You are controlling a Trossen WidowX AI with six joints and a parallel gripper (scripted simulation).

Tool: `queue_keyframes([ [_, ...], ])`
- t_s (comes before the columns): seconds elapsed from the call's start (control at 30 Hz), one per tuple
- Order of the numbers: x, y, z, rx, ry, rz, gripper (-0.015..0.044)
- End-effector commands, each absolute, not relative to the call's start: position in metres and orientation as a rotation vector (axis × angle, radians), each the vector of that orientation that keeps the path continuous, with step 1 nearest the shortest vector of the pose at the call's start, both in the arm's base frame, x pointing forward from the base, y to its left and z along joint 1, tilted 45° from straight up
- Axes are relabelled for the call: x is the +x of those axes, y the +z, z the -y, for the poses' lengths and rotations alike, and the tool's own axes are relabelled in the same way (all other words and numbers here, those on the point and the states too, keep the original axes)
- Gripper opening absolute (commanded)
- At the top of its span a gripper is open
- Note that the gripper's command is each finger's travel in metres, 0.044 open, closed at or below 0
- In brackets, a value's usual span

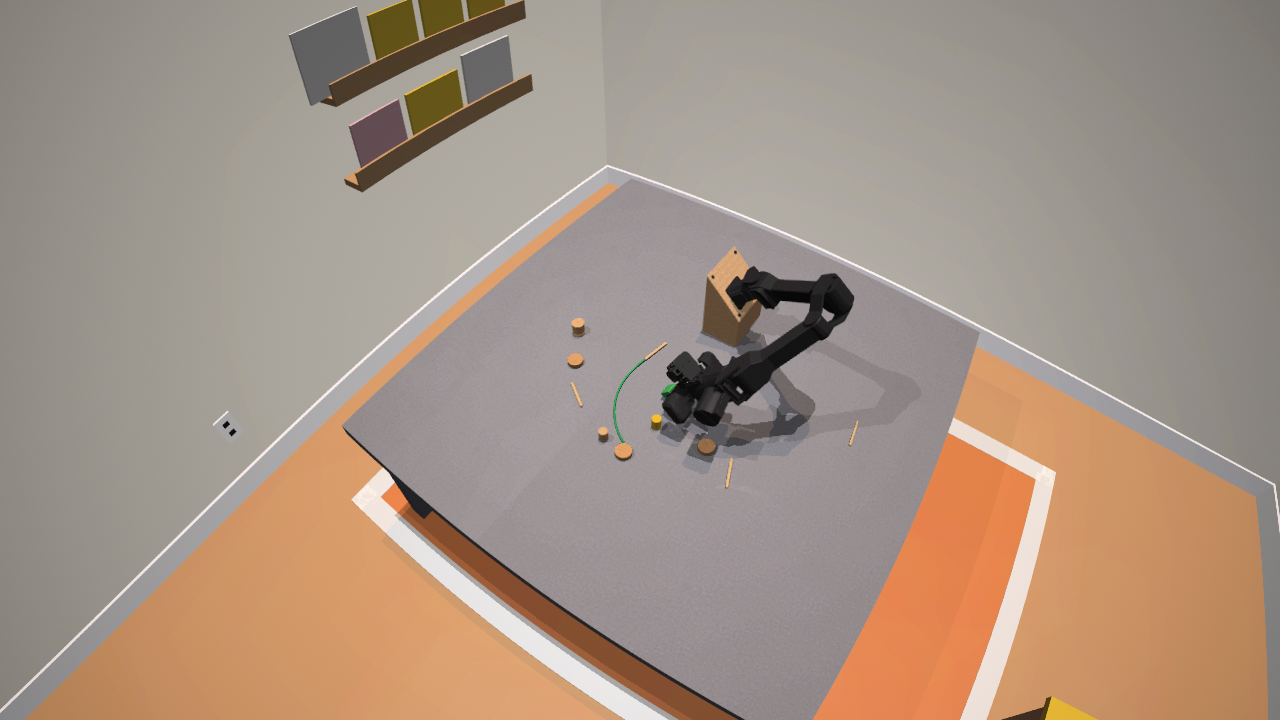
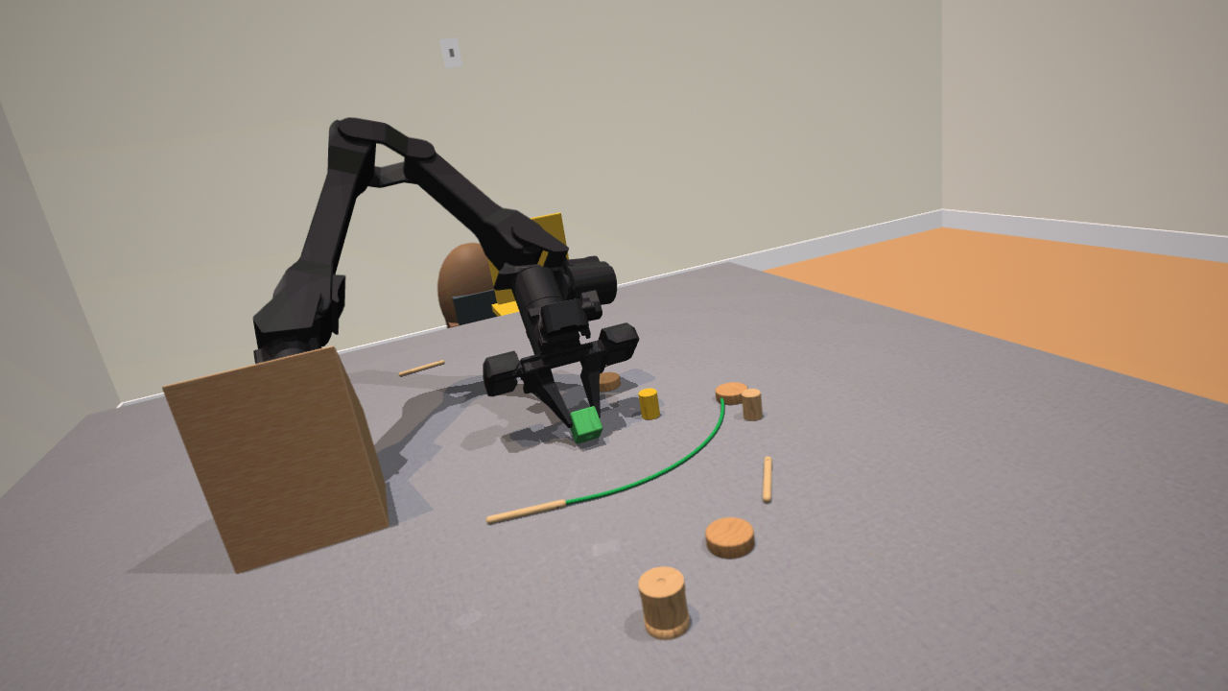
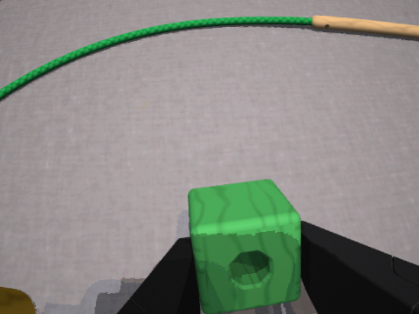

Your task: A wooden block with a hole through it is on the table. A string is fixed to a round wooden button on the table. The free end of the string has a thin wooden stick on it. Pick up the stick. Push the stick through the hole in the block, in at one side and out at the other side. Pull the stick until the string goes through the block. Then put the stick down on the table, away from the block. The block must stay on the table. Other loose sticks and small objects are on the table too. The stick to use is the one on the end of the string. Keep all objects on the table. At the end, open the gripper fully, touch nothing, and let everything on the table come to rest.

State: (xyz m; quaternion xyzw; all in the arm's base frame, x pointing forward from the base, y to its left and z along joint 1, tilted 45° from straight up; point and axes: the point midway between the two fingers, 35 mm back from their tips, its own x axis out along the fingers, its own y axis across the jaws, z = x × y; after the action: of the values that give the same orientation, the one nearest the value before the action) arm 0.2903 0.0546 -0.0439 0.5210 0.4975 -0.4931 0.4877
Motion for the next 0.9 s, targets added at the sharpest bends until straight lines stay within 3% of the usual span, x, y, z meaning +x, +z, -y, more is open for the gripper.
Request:
queue_keyframes([
  [0.0, 0.292, -0.043, -0.058, 1.224, -1.230, -1.171, 0.0000],
  [0.27, 0.292, -0.041, -0.065, 1.137, -1.281, -1.081, 0.0000],
  [0.57, 0.291, -0.039, -0.061, 1.169, -1.264, -1.116, 0.0236],
  [0.73, 0.290, 0.020, -0.053, 1.168, -1.267, -1.112, 0.0237],
  [0.87, 0.290, 0.022, -0.052, 1.168, -1.267, -1.112, 0.0237],
])
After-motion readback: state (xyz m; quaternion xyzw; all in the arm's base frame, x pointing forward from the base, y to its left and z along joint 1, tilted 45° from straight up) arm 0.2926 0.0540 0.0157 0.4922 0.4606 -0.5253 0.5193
